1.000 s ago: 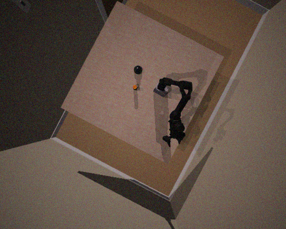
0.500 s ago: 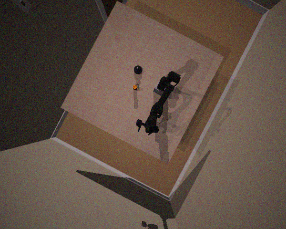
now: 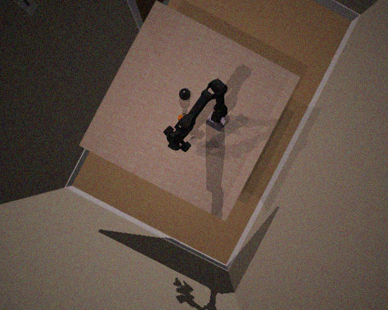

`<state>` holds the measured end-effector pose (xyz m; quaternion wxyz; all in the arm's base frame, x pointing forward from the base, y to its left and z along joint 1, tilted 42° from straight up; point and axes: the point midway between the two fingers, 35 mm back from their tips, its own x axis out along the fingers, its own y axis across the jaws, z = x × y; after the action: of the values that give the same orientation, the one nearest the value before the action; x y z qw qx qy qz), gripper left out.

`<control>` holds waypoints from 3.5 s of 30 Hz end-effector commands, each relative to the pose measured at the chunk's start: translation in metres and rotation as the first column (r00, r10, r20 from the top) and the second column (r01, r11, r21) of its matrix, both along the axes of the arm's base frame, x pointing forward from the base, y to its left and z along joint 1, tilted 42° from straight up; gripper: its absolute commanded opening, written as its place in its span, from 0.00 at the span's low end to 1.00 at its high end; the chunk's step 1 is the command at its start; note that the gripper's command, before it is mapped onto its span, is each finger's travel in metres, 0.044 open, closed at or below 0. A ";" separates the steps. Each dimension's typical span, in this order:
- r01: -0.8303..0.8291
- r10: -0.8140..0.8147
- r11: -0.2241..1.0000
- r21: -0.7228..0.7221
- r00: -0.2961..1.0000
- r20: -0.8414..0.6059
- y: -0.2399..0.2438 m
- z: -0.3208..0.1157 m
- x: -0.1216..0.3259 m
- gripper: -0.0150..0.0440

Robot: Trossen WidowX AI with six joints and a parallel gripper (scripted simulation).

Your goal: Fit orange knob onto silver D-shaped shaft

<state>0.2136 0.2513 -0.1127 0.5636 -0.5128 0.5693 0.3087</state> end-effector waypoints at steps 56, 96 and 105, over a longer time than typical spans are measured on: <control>0.202 -0.288 0.862 -0.465 0.950 -0.121 -0.258 -0.001 0.029 1.00; 0.201 -0.286 0.865 -0.460 0.950 -0.122 -0.241 0.013 0.038 0.25; 0.201 -0.286 0.866 -0.458 0.950 -0.123 -0.196 0.065 0.044 0.25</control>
<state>0.2557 0.0404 -0.0640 0.4059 -0.5202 0.7374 0.1445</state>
